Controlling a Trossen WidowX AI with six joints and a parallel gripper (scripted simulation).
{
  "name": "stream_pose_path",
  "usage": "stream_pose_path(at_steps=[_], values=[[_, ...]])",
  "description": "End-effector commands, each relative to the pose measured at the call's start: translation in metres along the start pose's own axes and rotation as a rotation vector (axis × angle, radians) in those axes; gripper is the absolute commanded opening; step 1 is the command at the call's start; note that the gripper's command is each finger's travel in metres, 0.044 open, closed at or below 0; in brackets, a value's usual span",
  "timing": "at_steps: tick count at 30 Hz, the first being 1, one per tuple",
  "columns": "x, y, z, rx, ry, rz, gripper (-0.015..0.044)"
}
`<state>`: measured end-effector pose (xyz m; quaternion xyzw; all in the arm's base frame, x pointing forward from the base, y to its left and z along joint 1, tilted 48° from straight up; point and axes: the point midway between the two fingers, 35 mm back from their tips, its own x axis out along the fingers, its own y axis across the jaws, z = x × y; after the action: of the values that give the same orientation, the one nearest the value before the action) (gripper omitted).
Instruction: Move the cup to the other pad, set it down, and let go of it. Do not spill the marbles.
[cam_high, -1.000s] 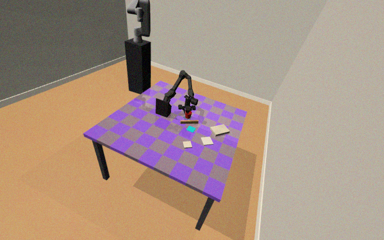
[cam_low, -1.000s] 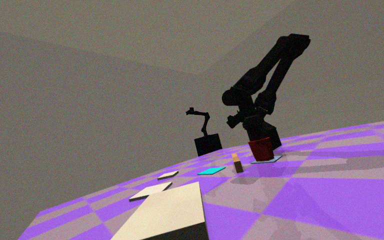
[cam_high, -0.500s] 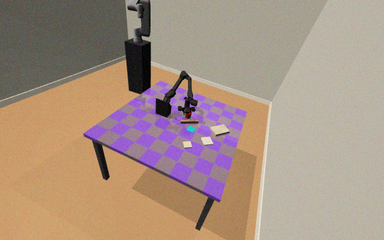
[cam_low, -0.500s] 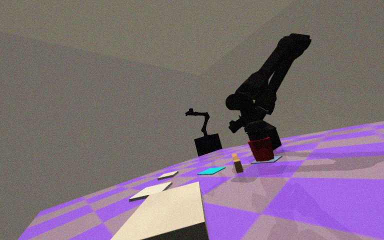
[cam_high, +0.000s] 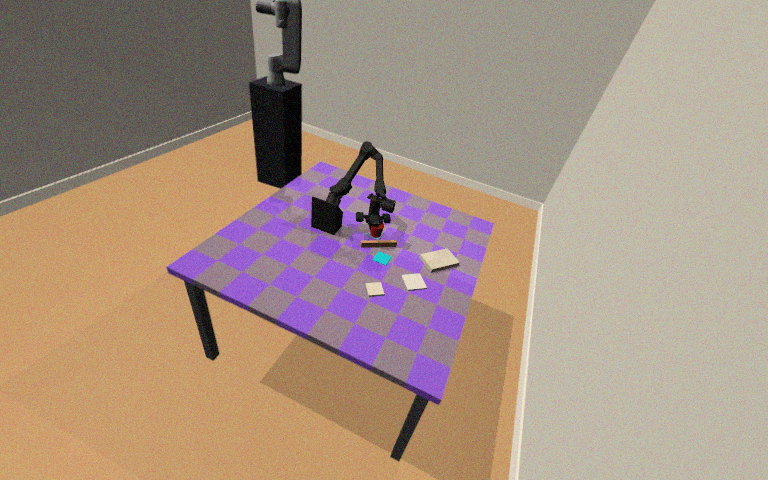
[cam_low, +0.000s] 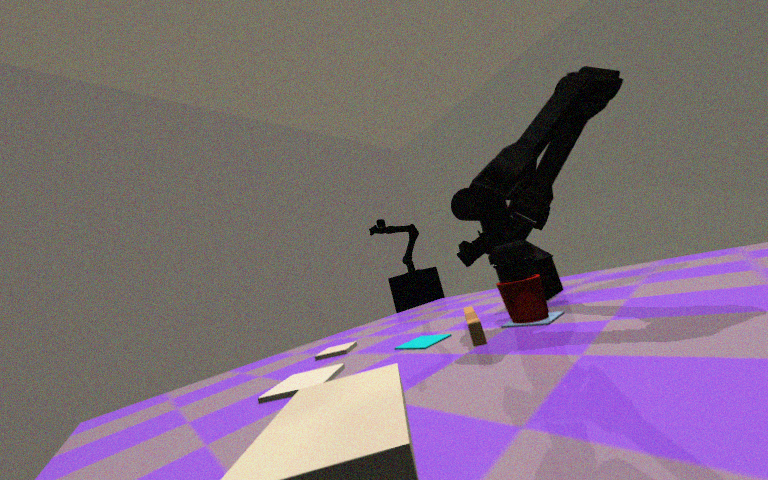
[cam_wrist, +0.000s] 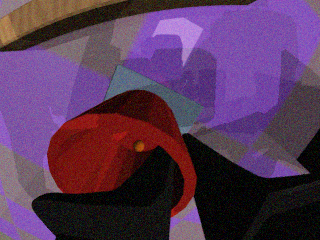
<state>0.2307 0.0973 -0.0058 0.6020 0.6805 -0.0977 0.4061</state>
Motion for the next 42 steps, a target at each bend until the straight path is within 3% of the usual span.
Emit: stream_pose_path(at_steps=[1,24,42], values=[[-0.001,0.000,0.000,-0.001,0.000,-0.001,0.0000],[-0.058,-0.002,0.004,0.005,0.002,-0.005,0.0000],[-0.057,-0.004,0.005,0.012,0.005,-0.004,0.0000]])
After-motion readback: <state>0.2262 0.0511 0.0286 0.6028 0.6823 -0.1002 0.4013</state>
